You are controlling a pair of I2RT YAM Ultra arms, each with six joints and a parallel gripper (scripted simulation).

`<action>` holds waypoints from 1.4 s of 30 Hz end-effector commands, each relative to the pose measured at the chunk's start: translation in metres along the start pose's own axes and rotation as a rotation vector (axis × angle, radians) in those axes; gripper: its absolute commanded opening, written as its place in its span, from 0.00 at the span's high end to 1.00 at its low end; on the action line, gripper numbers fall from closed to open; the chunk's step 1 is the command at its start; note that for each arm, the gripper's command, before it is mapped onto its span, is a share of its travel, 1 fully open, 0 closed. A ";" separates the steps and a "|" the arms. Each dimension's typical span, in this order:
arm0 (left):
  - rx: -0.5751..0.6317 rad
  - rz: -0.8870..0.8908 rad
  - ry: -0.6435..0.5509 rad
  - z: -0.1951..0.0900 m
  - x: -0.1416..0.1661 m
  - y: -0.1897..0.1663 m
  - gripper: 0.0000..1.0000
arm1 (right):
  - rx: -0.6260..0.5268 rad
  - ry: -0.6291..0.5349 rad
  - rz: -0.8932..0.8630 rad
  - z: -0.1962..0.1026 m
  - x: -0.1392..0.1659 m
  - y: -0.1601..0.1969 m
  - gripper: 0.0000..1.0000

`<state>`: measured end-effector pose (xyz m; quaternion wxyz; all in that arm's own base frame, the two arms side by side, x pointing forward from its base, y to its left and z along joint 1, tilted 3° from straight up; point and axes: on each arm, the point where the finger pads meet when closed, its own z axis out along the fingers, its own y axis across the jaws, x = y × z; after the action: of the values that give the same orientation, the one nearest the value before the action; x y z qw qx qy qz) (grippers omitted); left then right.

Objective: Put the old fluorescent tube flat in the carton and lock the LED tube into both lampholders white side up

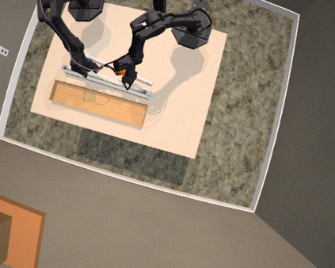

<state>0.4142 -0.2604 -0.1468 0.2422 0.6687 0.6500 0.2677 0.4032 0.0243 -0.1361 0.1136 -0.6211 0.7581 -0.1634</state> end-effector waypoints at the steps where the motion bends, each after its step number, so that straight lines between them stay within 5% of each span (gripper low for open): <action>1: -0.028 -0.022 -0.014 -0.005 -0.001 0.016 0.51 | 0.045 -0.025 0.018 -0.009 -0.002 -0.016 0.51; 6: -0.023 -0.024 -0.013 -0.003 -0.002 0.019 0.51 | 0.053 -0.026 0.020 -0.009 -0.002 -0.020 0.51; 7: -0.030 -0.032 -0.014 -0.002 -0.003 0.021 0.89 | 0.052 -0.026 0.021 -0.009 -0.002 -0.020 0.51; 23: -0.013 -0.016 -0.010 -0.003 -0.004 0.010 0.89 | 0.040 -0.022 0.019 -0.009 -0.001 -0.016 0.51; 24: -0.013 -0.016 -0.010 -0.003 -0.004 0.010 0.89 | 0.040 -0.022 0.019 -0.009 -0.001 -0.016 0.89; 42: -0.016 -0.016 -0.006 -0.003 -0.003 0.010 0.89 | 0.062 -0.028 0.020 -0.010 -0.006 -0.023 0.89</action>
<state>0.4146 -0.2605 -0.1460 0.2439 0.6683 0.6497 0.2678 0.4014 0.0244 -0.1367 0.1134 -0.6218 0.7580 -0.1613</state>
